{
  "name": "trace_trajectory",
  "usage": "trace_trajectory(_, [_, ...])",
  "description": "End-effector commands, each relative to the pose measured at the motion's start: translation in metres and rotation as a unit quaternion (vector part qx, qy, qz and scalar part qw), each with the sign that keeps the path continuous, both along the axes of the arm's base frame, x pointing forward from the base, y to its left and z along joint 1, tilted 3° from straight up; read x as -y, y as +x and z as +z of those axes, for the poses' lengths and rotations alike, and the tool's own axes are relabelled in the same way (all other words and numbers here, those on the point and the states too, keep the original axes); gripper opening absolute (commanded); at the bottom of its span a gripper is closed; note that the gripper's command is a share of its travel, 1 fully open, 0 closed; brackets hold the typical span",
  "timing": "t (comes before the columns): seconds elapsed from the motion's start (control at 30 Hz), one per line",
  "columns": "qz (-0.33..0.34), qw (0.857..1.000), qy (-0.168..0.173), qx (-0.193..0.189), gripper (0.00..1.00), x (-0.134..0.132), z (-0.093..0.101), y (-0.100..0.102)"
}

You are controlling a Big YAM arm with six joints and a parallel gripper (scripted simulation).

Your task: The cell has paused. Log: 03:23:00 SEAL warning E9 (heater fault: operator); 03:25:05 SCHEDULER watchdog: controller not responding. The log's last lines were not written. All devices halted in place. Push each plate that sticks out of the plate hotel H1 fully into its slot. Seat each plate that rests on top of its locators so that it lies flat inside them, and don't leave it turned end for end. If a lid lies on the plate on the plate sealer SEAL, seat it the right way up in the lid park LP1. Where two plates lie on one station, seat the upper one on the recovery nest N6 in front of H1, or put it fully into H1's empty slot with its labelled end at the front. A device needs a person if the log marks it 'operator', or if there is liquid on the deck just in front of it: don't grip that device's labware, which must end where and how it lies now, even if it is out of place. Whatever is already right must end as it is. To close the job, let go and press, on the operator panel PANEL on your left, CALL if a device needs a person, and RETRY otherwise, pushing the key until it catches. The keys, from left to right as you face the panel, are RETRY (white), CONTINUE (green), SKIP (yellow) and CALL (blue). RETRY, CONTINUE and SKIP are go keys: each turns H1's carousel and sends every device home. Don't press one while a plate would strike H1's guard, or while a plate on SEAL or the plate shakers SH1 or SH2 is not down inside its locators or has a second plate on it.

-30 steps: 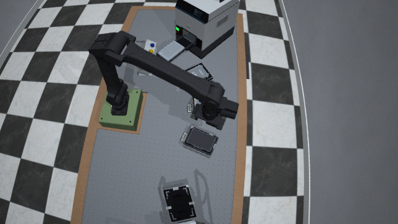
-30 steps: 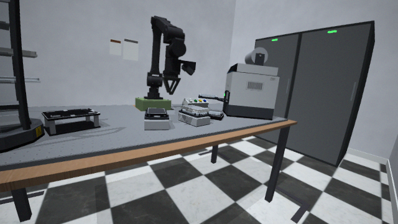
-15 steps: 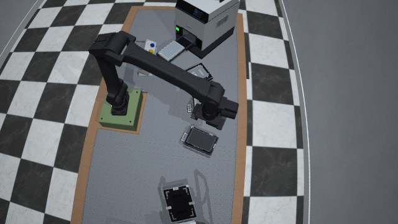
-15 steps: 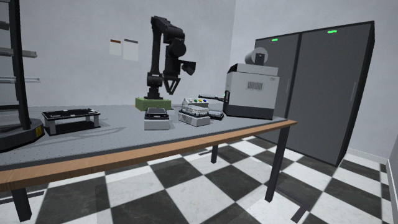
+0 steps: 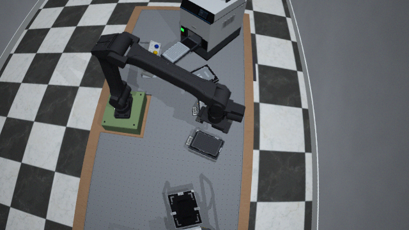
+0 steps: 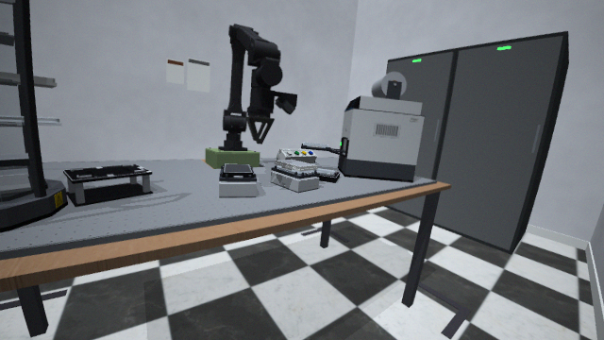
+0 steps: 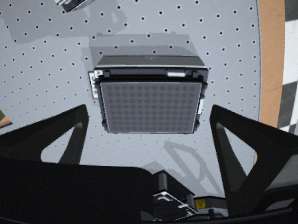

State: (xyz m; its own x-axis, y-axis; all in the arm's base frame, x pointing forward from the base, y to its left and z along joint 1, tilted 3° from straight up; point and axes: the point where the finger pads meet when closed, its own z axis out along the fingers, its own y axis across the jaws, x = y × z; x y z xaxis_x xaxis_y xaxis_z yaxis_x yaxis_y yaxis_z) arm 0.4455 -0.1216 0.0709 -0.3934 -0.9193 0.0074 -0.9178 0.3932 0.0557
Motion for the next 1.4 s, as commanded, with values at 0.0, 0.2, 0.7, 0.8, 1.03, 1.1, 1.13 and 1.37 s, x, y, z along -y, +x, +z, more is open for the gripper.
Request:
trace_trajectory(0.0, [0.0, 1.0, -0.005, 0.021, 1.0, 0.003, 0.009, 0.013])
trace_trajectory(0.2, [0.002, 0.999, -0.009, 0.04, 1.0, 0.006, 0.029, 0.021])
trace_trajectory(0.7, [0.002, 0.999, -0.008, 0.035, 1.0, 0.007, 0.065, 0.022])
trace_trajectory(0.8, [0.002, 0.999, -0.009, 0.039, 1.0, 0.007, 0.078, 0.021])
trace_trajectory(1.03, [0.002, 0.999, -0.009, 0.039, 1.0, 0.007, 0.097, 0.021])
trace_trajectory(1.1, [0.002, 0.999, -0.009, 0.039, 1.0, 0.007, 0.102, 0.021])
trace_trajectory(1.13, [0.002, 0.999, -0.009, 0.037, 1.0, 0.007, 0.103, 0.021])
trace_trajectory(1.37, [0.002, 0.999, -0.009, 0.04, 1.0, 0.007, 0.119, 0.02])
